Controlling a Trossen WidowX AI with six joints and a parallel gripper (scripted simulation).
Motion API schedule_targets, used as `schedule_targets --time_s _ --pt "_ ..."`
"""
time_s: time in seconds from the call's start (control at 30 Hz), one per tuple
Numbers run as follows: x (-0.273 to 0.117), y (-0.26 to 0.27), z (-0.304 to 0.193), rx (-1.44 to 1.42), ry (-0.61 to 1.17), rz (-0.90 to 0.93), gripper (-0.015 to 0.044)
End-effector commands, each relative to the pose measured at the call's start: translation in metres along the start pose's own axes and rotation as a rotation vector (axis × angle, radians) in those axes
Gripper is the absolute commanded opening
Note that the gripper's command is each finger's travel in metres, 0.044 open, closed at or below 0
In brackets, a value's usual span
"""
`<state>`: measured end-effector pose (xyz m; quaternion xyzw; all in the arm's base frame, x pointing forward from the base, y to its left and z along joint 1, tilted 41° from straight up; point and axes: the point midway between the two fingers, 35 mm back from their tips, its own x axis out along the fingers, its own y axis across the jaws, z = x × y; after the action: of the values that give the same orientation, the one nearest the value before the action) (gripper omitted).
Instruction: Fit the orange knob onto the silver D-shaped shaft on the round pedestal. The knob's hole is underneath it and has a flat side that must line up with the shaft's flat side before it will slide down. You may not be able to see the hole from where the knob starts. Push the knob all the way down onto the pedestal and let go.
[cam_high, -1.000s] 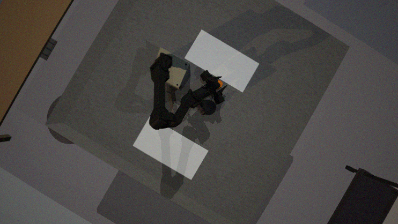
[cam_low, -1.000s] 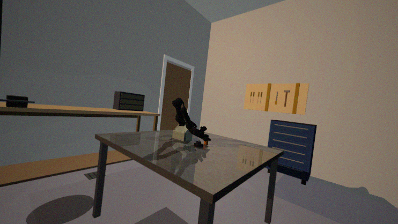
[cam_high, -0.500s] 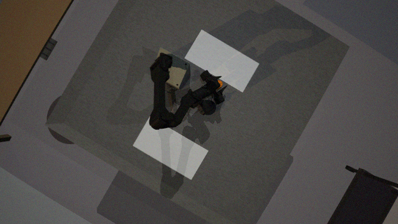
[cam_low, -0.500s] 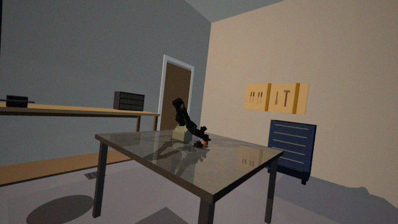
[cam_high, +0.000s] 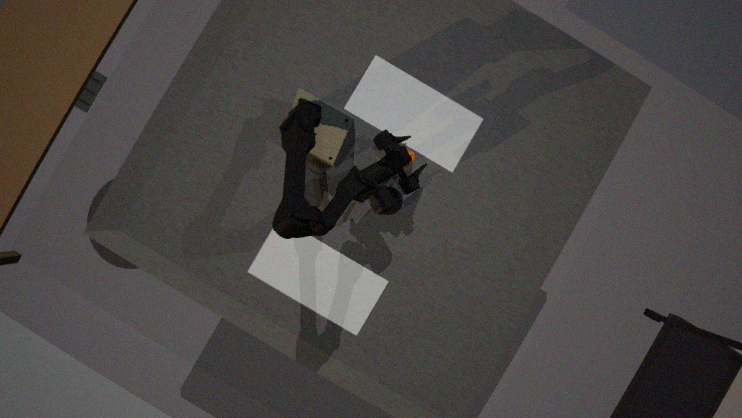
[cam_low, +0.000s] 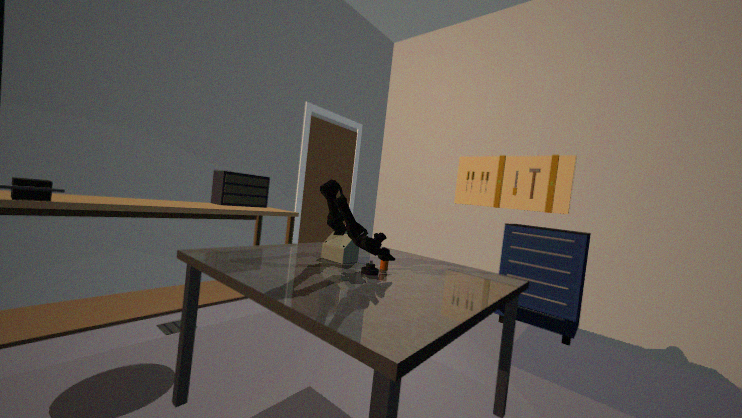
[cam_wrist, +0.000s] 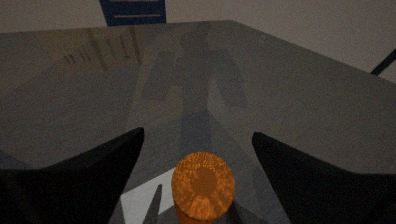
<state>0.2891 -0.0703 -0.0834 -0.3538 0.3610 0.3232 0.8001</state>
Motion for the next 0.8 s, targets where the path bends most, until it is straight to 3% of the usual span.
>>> schedule_targets --time_s 0.0,0.1,0.27,0.5,0.67,0.77 --pt "-0.013 -0.003 0.034 -0.011 -0.004 -0.007 0.044" --pt "-0.024 0.0 0.058 -0.01 -0.006 -0.01 0.044" --pt "-0.02 0.002 0.058 0.018 0.043 0.021 0.044" --pt "-0.004 0.019 0.053 0.138 0.636 0.178 0.044" --pt "-0.027 0.008 0.07 0.054 1.059 0.053 0.044" --pt "-0.035 0.001 0.081 -0.001 1.16 -0.02 0.044"
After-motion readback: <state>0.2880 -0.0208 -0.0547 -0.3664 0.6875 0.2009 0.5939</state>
